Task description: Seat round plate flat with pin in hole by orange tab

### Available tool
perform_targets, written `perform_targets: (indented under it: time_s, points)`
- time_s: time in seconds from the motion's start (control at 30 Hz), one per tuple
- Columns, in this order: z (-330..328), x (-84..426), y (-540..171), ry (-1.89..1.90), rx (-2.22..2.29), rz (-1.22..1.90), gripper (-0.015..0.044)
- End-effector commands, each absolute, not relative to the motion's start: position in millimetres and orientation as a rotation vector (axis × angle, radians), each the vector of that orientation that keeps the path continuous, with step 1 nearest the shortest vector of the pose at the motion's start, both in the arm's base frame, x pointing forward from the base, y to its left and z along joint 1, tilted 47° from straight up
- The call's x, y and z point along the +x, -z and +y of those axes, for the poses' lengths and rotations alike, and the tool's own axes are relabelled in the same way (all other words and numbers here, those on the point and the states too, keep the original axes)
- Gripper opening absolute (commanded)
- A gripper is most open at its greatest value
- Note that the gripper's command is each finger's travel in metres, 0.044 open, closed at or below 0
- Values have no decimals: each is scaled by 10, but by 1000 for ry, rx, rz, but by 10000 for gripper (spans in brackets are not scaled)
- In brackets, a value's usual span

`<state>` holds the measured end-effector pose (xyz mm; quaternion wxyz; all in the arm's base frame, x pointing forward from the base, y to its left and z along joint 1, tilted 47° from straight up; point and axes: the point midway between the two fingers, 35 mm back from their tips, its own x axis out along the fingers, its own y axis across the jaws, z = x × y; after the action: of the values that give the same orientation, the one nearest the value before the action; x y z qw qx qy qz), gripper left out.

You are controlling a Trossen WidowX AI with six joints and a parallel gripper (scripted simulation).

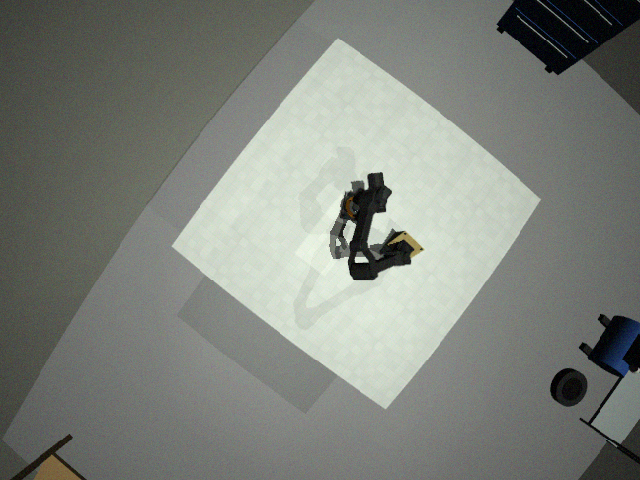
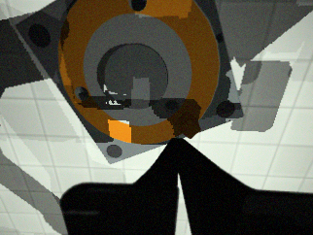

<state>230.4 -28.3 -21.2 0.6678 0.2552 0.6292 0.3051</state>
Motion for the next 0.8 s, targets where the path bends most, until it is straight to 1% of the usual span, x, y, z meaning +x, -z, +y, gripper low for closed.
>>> perform_targets:
  time_s: [0.0,0.77]
  points:
    - [-307,2353,240,-686,578,1416,0]
    - [-403,2552,317,-686,577,1415,0]
